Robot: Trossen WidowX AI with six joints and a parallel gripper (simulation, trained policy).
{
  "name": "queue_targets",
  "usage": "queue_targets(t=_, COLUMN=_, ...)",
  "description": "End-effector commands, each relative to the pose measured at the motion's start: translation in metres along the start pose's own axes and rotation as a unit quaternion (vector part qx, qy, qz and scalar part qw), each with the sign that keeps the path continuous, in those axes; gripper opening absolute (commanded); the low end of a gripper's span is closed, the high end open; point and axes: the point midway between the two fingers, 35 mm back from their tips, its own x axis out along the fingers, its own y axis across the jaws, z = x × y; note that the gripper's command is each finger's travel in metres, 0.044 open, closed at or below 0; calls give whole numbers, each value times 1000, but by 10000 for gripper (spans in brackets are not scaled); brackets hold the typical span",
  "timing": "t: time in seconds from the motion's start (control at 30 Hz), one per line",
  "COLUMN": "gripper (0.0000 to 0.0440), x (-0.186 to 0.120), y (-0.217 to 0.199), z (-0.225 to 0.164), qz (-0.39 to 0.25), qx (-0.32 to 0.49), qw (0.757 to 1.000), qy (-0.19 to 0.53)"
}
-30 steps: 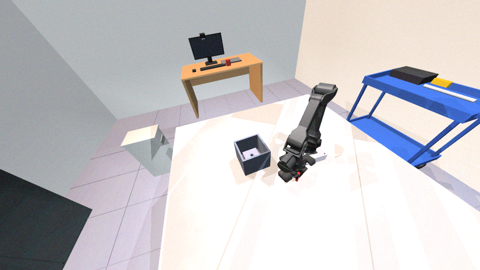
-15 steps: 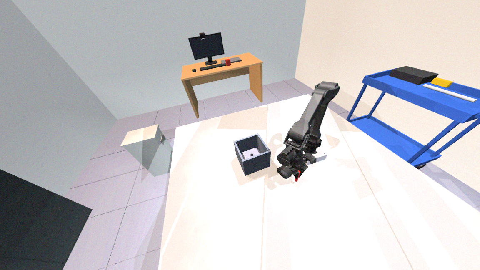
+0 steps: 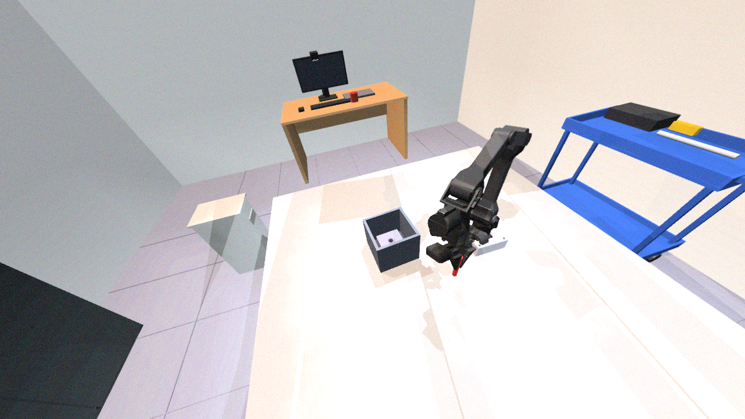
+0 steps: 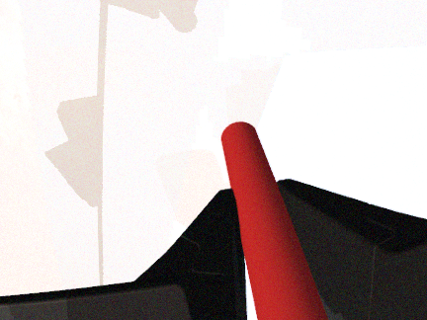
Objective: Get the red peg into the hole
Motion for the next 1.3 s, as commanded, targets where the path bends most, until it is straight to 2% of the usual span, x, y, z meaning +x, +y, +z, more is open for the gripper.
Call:
queue_targets(t=0.0, gripper=0, x=-12, y=6, z=1, qz=15, qx=-10, qw=1000, qy=-4)
queue_targets(t=0.57, gripper=0, x=-83, y=34, z=34, qz=87, qx=-34, qw=994, qy=-62)
queue_targets(t=1.27, gripper=0, x=-112, y=49, z=102, qz=76, qx=-2, qw=988, qy=-131)
